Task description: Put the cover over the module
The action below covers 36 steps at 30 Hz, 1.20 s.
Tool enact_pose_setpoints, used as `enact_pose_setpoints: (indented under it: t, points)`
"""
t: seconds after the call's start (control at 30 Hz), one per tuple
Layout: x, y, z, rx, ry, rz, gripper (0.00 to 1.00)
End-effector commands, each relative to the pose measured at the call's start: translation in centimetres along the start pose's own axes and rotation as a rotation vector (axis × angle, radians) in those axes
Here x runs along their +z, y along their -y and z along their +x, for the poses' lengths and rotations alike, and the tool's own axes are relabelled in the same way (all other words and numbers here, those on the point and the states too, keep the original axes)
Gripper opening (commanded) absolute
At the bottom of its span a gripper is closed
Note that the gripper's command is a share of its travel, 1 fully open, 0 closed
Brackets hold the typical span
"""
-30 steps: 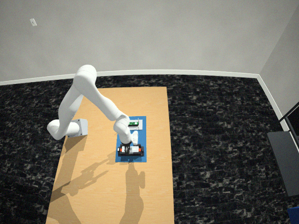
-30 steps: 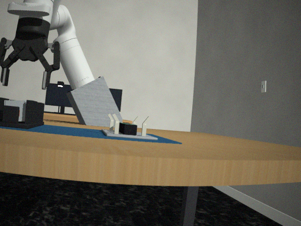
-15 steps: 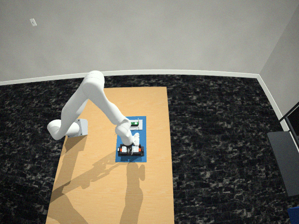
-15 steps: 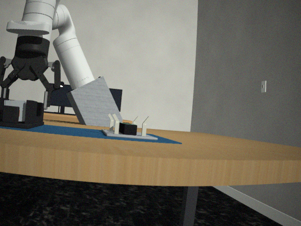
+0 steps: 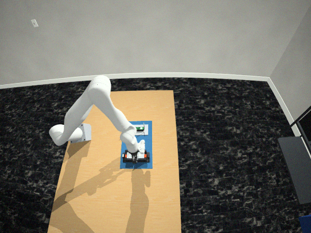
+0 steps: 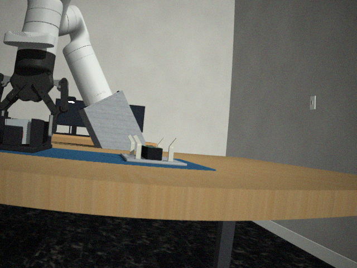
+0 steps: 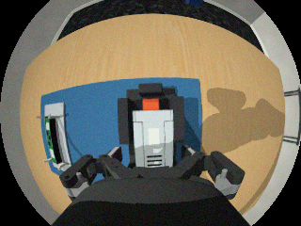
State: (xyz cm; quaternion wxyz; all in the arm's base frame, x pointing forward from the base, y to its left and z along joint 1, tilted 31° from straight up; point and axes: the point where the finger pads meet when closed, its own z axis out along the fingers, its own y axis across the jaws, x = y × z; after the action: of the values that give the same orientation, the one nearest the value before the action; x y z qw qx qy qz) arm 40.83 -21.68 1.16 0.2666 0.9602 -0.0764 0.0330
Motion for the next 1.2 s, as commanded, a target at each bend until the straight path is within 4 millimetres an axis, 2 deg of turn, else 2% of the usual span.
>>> enact_pose_setpoints:
  t: [0.0,0.73,0.77,1.17]
  points:
    - [0.16,-0.17,-0.08,0.003,0.003,-0.001,1.0]
    - [0.02,-0.14,-0.07,0.003,0.003,-0.001,1.0]
    - [0.03,-0.15,-0.07,0.003,0.003,-0.001,0.7]
    - [0.03,-0.15,-0.07,0.003,0.003,-0.001,0.7]
